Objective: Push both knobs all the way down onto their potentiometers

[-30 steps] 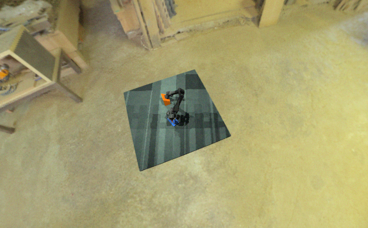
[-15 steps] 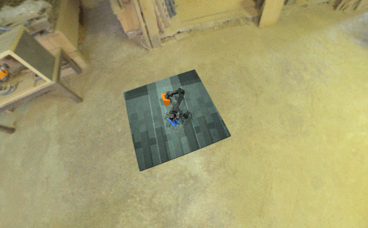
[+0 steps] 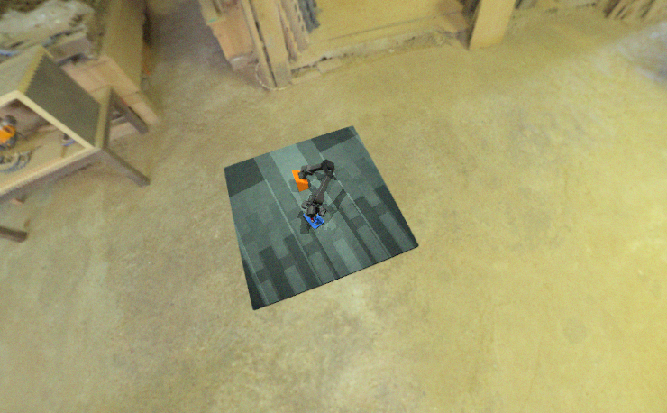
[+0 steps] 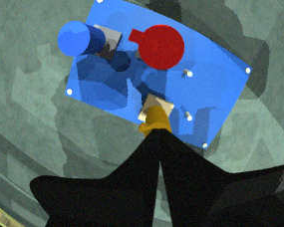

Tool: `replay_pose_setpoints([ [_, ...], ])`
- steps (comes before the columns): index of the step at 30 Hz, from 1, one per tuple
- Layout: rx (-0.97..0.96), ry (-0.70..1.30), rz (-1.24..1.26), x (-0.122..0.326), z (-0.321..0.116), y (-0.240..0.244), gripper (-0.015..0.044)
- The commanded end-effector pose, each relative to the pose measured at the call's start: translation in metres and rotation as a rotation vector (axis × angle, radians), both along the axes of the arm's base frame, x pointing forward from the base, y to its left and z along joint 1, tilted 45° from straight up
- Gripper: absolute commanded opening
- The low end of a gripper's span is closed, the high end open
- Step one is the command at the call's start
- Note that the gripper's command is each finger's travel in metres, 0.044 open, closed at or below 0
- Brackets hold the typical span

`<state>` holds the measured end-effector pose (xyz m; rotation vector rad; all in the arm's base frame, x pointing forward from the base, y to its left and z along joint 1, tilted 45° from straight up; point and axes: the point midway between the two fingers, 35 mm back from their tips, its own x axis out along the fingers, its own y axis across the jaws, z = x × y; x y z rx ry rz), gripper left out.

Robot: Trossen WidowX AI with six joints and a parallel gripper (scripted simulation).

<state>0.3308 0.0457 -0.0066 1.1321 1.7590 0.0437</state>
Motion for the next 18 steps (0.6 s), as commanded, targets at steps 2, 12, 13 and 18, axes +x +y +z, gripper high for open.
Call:
replay_pose_setpoints([
  [2,0.001,-0.002,0.008,0.0005,-0.0023,0.0038,0.0],
  [12,0.001,-0.002,0.008,0.0008,-0.0001,0.0015,0.0],
  [13,0.001,-0.002,0.008,0.0009,0.0009,0.0005,0.0],
  [18,0.0,-0.002,0.008,0.0015,0.0065,-0.0051,0.0],
])
